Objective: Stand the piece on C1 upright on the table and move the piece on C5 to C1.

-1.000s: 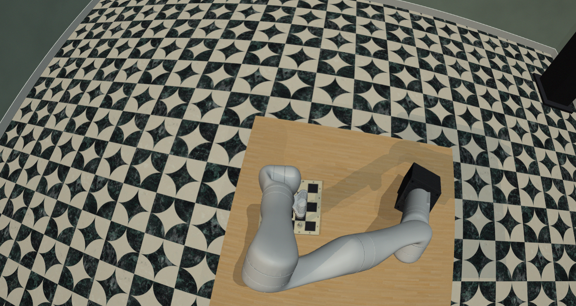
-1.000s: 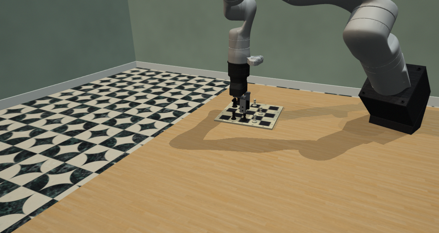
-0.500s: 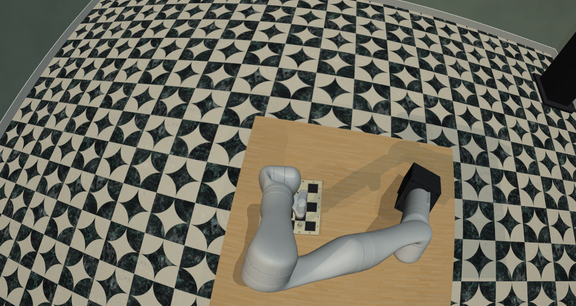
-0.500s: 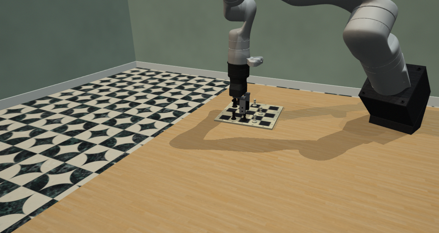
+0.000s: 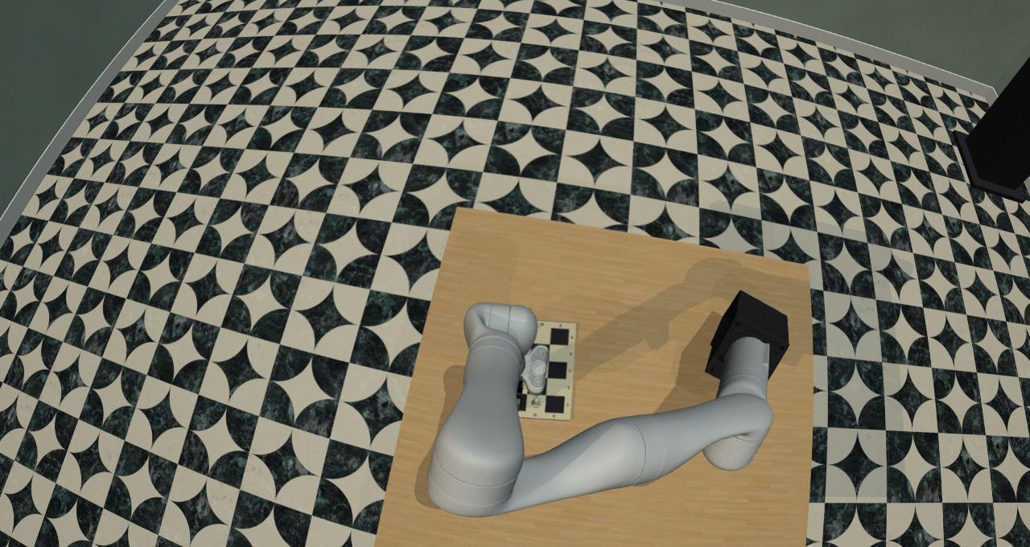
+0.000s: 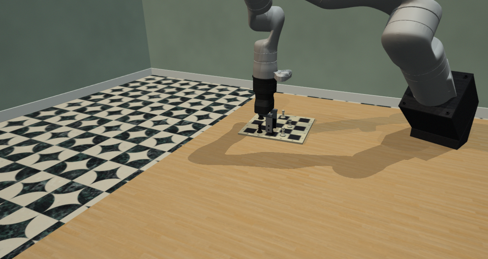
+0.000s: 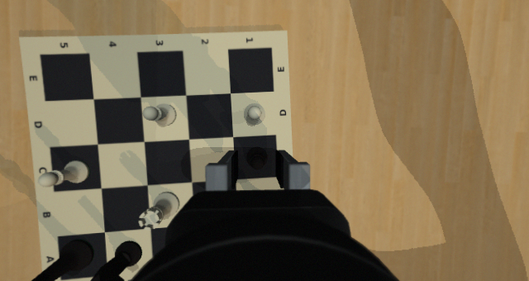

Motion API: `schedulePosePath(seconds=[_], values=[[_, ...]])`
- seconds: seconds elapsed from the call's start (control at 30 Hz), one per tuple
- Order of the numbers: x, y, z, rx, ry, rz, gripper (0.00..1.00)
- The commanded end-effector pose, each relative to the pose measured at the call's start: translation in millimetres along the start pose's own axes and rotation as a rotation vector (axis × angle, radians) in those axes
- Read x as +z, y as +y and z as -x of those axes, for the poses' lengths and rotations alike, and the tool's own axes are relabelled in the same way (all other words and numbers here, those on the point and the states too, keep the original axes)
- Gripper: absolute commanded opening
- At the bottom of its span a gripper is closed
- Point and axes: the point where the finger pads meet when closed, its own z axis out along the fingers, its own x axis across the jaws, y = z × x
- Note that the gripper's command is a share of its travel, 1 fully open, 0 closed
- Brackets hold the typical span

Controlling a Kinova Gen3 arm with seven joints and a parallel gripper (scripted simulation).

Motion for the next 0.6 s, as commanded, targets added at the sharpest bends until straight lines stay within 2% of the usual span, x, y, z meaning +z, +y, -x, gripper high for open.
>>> schedulePosePath(seconds=[0.0,0.57], values=[[5.0,-2.2,0.2,0.002,0.002,-0.006,0.68],[8.0,-2.2,0.2,0.002,0.002,-0.006,0.68]])
